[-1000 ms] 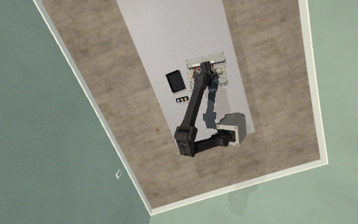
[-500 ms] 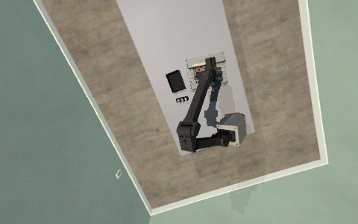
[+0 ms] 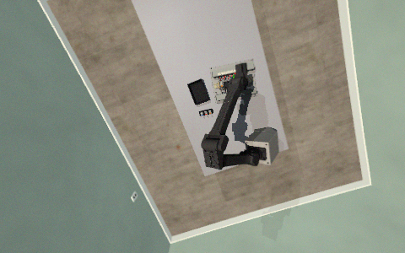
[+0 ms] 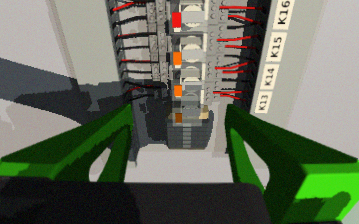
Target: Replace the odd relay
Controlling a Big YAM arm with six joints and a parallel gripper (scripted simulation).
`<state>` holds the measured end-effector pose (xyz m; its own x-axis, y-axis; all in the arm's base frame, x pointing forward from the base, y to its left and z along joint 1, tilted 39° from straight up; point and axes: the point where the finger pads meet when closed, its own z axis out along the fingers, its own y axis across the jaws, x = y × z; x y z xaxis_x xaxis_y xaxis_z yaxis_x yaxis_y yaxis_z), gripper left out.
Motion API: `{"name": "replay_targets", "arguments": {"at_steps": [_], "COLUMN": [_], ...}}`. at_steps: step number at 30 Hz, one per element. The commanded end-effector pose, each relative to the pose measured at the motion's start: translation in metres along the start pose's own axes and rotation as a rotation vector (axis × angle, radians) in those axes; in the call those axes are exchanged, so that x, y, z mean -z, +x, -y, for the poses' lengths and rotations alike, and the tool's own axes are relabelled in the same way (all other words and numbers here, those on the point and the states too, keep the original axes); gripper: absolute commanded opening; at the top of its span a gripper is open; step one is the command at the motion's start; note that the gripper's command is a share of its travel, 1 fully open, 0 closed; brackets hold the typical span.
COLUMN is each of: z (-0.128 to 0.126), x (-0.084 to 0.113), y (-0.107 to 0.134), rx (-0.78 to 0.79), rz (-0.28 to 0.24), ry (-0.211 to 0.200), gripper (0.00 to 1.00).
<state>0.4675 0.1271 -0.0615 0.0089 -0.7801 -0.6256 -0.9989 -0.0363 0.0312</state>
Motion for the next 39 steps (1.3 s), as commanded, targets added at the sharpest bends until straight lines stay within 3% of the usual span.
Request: {"name": "replay_targets", "arguments": {"at_steps": [1,39], "z": [0.0285,0.0255], "x": [0.0273,0.0241], "y": [-0.0002,0.0024], "rx": [0.049,0.037], "rz": [0.009,0.009], "ry": [0.082,0.074], "gripper": [0.59,0.59]}}
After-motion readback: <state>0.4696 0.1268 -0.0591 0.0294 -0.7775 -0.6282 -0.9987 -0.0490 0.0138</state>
